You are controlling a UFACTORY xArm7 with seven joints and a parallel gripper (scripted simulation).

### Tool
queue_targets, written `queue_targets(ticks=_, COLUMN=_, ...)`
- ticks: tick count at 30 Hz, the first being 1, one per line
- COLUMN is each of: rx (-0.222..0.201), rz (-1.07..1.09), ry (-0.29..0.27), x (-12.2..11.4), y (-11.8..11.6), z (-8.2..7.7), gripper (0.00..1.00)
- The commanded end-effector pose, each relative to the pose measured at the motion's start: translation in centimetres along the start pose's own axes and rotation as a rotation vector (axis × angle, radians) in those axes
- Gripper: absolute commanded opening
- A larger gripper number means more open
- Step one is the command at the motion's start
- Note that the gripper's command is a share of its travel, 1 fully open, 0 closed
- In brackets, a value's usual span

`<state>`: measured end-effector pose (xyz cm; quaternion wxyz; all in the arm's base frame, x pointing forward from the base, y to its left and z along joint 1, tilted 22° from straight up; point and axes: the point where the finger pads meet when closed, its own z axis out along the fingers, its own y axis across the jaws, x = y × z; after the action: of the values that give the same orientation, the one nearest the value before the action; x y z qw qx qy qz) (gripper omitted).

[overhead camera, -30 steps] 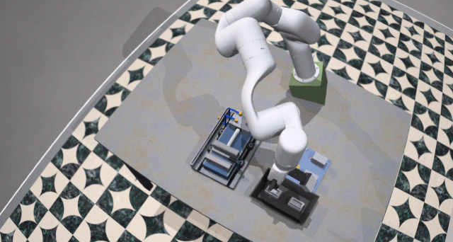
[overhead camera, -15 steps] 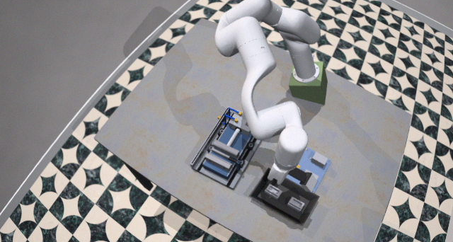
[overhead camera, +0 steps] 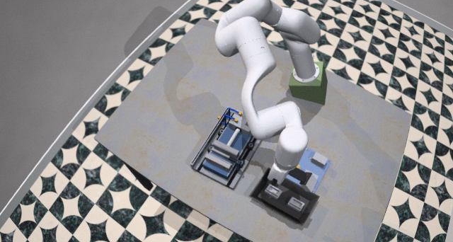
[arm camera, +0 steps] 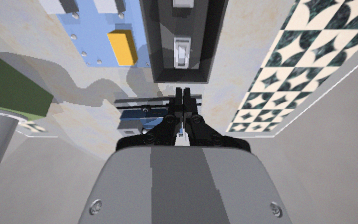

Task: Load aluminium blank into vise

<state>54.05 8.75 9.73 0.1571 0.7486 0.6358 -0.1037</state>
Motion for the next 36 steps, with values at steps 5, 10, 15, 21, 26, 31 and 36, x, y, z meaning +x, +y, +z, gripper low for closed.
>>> queue_targets(ticks=5, rx=-0.004, rz=0.0, ry=0.002, x=0.1, y=0.1, z=-0.2, gripper=0.0)
queue_targets(ticks=10, rx=-0.006, rz=0.002, ry=0.004, x=1.1, y=-1.2, z=-0.4, gripper=0.0)
queue_targets(ticks=15, rx=-0.008, rz=0.007, ry=0.007, x=3.5, y=-4.6, z=-0.8, gripper=0.0)
queue_targets(ticks=21, rx=-0.009, rz=0.01, ry=0.009, x=6.0, y=-9.2, z=-1.0, gripper=0.0)
queue_targets(ticks=26, rx=-0.009, rz=0.009, ry=0.009, x=7.7, y=-13.5, z=-0.9, gripper=0.0)
queue_targets(ticks=31, rx=-0.007, rz=0.005, ry=0.007, x=8.9, y=-17.7, z=-0.6, gripper=0.0)
queue_targets(ticks=36, rx=-0.004, rz=0.0, ry=0.003, x=9.5, y=-21.2, z=-0.2, gripper=0.0)
